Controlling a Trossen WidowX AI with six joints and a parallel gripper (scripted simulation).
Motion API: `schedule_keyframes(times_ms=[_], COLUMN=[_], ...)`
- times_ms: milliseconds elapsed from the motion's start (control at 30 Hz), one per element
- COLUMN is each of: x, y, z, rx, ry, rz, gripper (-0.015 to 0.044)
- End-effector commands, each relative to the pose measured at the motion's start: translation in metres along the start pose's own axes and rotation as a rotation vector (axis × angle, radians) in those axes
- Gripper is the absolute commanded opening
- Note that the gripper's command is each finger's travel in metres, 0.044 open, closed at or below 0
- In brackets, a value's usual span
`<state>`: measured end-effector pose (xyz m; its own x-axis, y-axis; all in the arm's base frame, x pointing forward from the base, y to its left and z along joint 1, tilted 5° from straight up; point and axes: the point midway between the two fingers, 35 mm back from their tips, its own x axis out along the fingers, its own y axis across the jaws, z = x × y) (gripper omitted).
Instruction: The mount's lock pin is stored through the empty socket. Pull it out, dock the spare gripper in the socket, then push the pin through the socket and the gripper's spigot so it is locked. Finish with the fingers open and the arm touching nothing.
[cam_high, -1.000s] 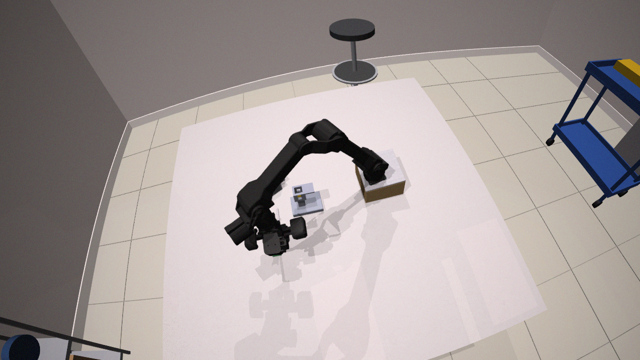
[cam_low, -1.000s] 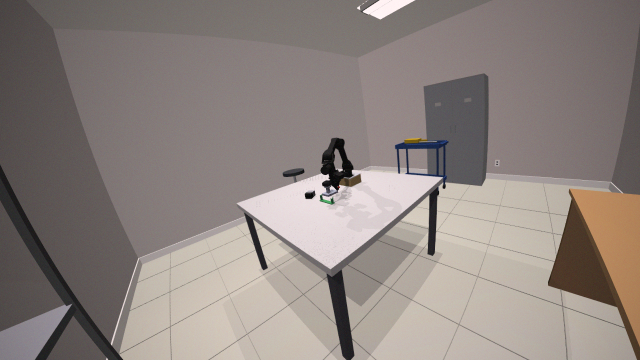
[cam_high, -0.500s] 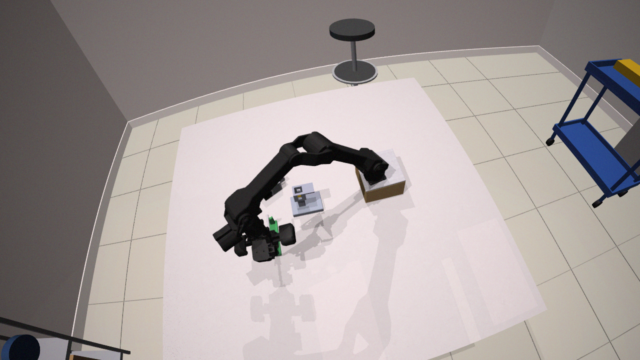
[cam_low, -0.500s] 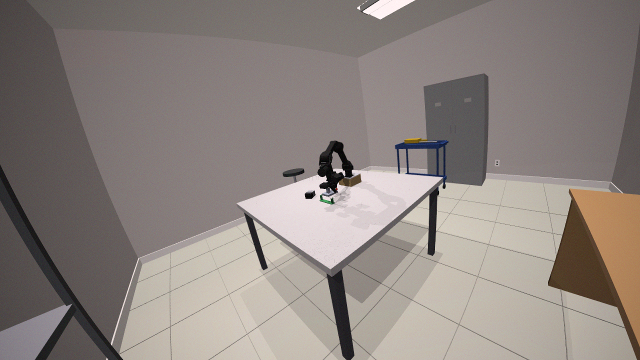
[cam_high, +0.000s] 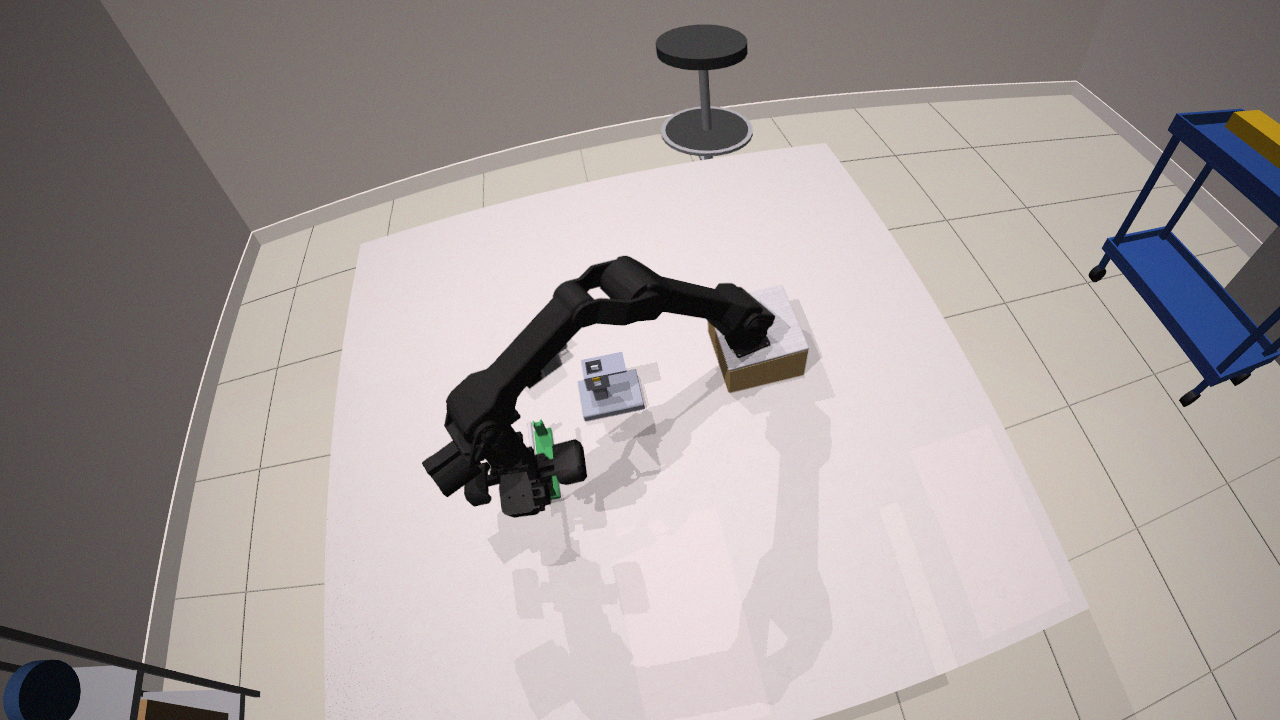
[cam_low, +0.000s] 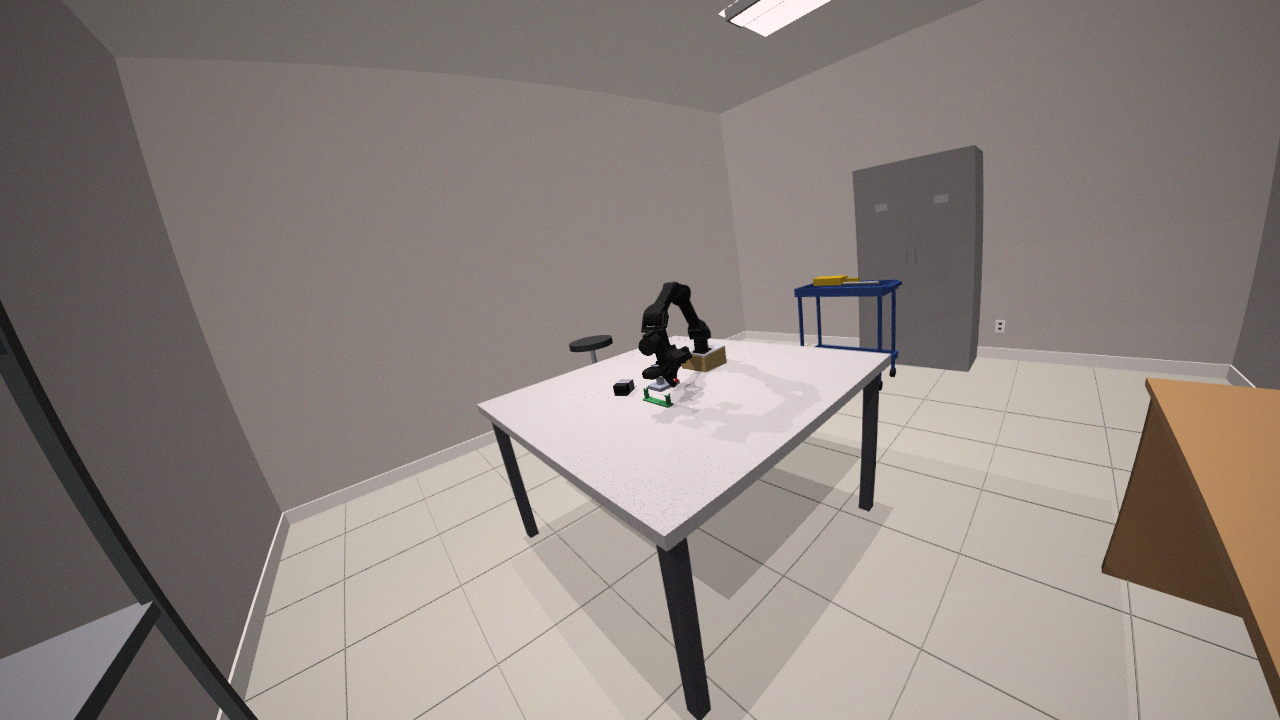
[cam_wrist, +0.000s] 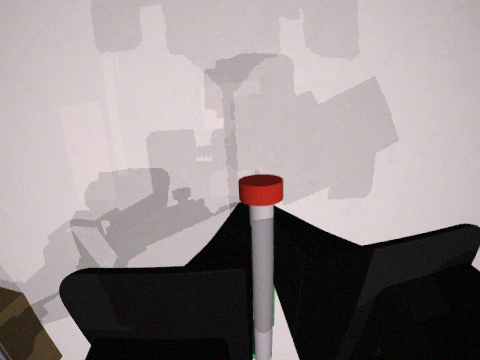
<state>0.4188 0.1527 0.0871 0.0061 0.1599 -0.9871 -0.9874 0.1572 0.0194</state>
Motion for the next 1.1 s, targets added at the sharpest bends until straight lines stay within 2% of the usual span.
schedule_keyframes(times_ms=[0, 1067], x=[0.009, 0.054], y=[0.001, -0.005], z=[-0.002, -0.006], rx=[-0.004, -0.010], ry=[0.003, -0.014], rz=[0.005, -0.028], gripper=[0.0000, 0.0000])
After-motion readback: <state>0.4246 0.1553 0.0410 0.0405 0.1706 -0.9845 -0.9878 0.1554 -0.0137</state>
